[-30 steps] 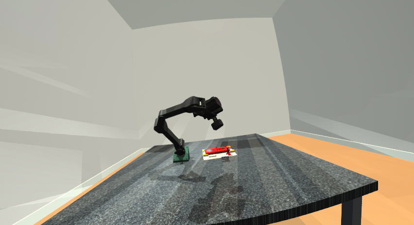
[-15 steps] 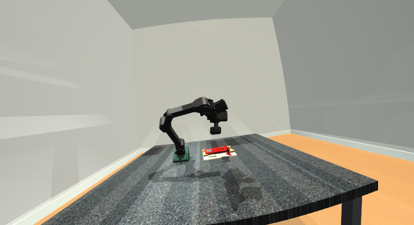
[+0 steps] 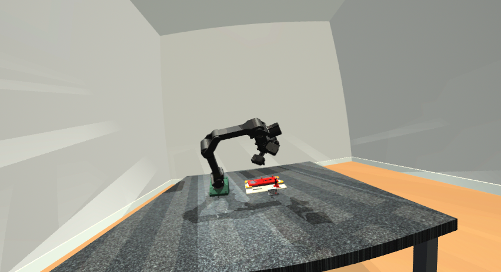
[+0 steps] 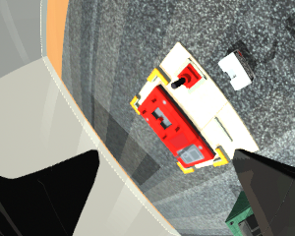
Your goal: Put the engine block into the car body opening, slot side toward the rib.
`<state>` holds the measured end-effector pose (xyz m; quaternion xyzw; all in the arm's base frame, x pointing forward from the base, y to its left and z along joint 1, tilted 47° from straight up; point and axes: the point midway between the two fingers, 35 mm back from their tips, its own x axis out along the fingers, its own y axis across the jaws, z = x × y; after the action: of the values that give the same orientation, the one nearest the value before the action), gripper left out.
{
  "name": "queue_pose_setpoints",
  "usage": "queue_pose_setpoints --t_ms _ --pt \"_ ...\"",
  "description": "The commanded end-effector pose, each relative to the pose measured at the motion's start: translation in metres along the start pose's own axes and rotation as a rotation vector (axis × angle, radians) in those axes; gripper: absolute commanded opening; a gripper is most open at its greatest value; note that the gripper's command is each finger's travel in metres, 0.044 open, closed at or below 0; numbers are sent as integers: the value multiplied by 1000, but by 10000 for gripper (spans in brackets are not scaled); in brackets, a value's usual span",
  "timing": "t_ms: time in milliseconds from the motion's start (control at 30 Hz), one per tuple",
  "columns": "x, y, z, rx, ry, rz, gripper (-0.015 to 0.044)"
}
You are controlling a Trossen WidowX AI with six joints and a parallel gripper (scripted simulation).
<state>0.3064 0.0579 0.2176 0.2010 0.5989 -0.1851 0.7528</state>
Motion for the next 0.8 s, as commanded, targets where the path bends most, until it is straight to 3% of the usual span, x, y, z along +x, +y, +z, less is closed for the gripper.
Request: queue_pose_setpoints --t_ms 0,767 --pt "11 -4 1 103 -11 -82 440" --pt "58 -19 12 657 -351 -459 440"
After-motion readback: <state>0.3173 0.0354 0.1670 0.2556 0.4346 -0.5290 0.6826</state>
